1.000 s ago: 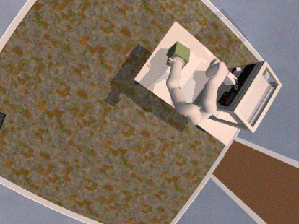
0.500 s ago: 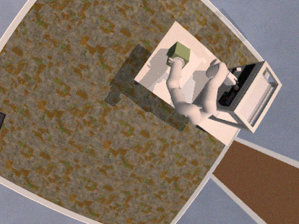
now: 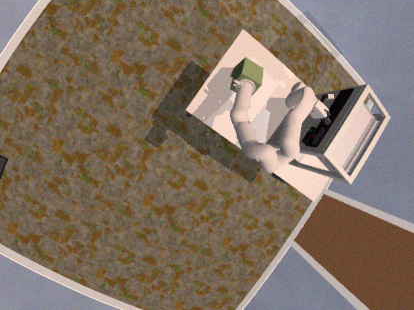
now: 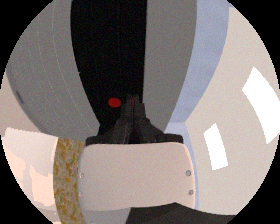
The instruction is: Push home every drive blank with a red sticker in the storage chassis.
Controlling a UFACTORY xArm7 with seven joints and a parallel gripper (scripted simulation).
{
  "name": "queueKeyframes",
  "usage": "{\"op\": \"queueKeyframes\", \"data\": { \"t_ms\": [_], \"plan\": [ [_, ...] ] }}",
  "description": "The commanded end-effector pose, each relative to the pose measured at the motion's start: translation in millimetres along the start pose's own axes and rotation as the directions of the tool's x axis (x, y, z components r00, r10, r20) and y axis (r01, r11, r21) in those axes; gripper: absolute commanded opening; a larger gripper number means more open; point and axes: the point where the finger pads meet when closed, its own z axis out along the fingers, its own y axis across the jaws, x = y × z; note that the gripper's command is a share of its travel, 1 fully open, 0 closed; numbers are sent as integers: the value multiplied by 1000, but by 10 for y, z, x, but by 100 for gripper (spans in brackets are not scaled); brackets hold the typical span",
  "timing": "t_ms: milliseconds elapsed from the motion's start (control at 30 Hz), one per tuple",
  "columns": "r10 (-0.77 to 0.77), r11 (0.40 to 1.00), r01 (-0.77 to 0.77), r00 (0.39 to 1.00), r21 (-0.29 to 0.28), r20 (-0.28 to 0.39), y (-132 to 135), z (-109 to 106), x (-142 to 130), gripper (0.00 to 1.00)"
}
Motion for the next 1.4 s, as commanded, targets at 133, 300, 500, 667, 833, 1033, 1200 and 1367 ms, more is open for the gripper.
{"op": "queueKeyframes", "data": {
  "t_ms": [133, 300, 500, 667, 833, 1033, 1200, 1367],
  "plan": [
    [4, 1000, -4, 1000, -2, 1, 22, 6, -1, 0],
    [4, 1000, -4, 1000, -2, 1, 22, -36, -1, 0],
    [4, 1000, -4, 1000, -2, 1, 21, -287, -1, 0],
    [4, 1000, -4, 1000, -2, 1, 21, -466, -1, 0],
    [4, 1000, -4, 1000, -2, 1, 20, -745, -1, 0],
    [4, 1000, -4, 1000, -2, 1, 20, -927, -1, 0],
    [4, 1000, -4, 1000, -2, 1, 20, -945, -1, 0],
    [4, 1000, -4, 1000, -2, 1, 20, -945, -22, 0]
  ]
}}
